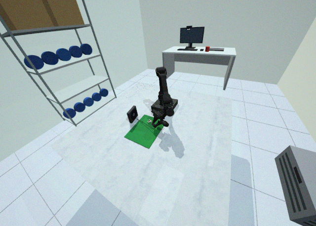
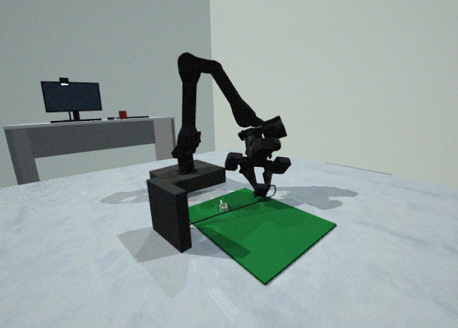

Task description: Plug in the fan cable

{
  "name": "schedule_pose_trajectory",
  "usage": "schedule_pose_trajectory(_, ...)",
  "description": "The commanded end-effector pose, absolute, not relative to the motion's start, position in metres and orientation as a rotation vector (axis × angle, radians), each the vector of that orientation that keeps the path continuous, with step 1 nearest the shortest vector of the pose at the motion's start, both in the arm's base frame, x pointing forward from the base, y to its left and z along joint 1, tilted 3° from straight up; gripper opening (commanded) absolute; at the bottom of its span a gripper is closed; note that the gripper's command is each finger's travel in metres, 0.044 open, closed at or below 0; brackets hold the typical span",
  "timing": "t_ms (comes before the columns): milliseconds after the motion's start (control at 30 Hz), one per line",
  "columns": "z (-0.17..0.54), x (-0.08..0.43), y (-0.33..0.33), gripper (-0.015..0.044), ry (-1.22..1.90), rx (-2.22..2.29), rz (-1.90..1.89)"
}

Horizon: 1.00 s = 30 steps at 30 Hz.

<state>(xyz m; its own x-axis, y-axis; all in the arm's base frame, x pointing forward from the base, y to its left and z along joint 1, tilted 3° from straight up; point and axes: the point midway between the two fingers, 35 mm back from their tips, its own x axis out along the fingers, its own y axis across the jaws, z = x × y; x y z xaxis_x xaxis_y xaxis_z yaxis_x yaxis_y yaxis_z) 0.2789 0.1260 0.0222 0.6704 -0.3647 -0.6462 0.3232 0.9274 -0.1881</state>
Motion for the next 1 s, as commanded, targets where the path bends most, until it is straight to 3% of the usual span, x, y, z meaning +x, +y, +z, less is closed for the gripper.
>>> schedule_pose_trajectory(0, 0.022, 0.276, 0.126, 0.0000, 0.700, -0.064, -0.391)
schedule_pose_trajectory(967, 0.032, 0.255, 0.125, 0.0000, 0.390, -0.052, -0.392)
